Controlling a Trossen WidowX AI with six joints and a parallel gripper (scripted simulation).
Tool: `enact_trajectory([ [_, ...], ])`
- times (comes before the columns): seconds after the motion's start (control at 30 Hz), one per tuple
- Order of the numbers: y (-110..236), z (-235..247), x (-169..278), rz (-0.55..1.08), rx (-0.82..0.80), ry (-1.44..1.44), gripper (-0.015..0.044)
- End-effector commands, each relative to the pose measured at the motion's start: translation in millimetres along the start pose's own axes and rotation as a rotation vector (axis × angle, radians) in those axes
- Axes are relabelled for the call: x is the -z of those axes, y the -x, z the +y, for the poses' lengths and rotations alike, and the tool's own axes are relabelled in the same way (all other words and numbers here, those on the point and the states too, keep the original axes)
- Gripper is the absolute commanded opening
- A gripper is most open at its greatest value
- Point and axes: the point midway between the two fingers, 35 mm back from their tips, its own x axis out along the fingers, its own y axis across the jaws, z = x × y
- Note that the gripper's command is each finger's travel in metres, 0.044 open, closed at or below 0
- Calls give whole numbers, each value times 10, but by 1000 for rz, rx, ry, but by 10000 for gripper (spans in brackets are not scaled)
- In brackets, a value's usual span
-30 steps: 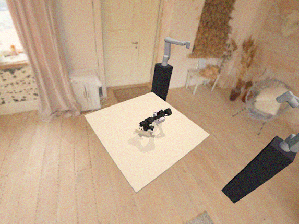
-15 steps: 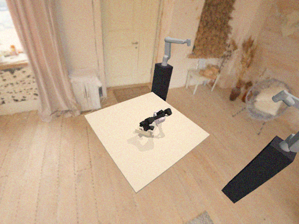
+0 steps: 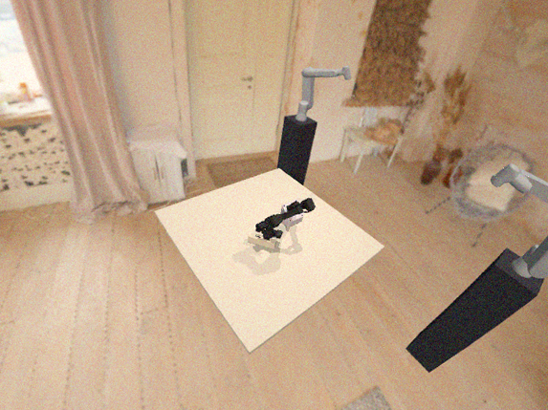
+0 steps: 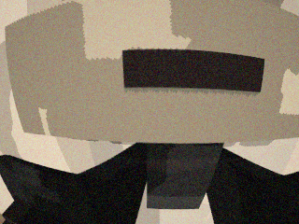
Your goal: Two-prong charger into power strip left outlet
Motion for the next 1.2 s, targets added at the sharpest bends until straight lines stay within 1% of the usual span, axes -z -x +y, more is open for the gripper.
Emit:
enact_trajectory([
  [0.0, 50, 6, -117, -30, -2, 23, 0],
  [1.17, 32, 8, -158, -30, -2, 23, 0],
])
